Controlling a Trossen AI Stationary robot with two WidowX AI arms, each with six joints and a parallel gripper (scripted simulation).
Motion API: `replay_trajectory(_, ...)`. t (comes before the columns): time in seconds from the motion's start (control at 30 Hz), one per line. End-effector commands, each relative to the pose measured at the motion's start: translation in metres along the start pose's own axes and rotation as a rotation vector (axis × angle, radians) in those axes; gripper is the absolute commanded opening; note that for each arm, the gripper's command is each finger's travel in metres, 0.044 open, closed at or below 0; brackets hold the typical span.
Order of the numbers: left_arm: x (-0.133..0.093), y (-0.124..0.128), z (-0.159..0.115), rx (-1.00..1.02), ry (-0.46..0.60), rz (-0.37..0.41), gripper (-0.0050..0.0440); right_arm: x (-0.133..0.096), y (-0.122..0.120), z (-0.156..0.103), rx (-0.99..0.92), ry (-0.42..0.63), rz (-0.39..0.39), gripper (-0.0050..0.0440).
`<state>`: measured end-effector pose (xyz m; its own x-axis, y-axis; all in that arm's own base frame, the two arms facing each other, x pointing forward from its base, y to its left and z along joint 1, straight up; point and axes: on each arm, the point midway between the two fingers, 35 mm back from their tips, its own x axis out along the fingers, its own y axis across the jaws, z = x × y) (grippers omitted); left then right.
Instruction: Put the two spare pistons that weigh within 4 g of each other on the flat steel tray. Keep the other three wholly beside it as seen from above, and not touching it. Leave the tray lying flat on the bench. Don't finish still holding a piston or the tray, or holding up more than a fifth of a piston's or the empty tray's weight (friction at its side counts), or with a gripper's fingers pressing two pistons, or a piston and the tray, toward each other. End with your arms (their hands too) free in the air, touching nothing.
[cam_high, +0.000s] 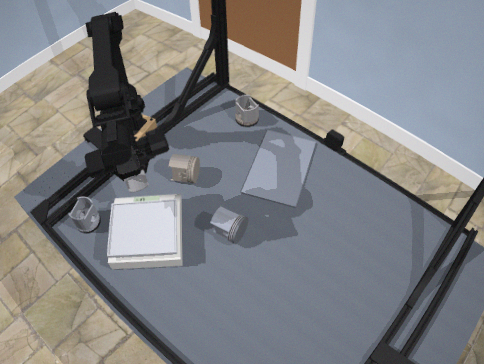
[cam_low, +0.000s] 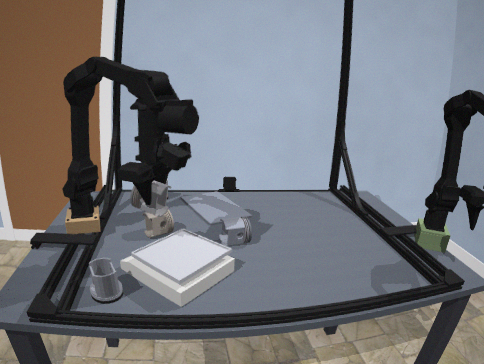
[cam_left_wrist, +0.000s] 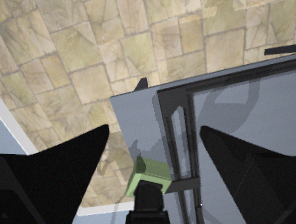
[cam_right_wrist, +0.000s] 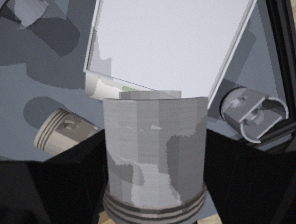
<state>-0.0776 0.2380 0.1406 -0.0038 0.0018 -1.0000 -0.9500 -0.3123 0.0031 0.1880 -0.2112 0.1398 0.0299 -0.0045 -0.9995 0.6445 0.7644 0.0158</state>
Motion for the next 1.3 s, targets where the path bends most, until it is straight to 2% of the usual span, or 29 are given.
replay_trajectory(0.0,0.000,0.000,0.000,0.004,0.003,-0.003,0.0440,-0.003,-0.009,0.007,0.102,0.010,-0.006,0.0158)
replay_trajectory(0.13,0.000,0.000,0.000,0.004,0.003,-0.003,0.0440,-0.003,-0.016,0.025,0.206,0.021,-0.010,0.0158)
replay_trajectory(0.53,0.000,0.000,0.000,0.004,0.003,-0.003,0.0440,-0.002,-0.030,0.064,0.206,0.021,-0.012,0.0158)
replay_trajectory(1.27,0.000,0.000,0.000,0.004,0.003,-0.003,0.0440,-0.002,-0.030,0.064,-0.320,-0.063,0.002,0.0158)
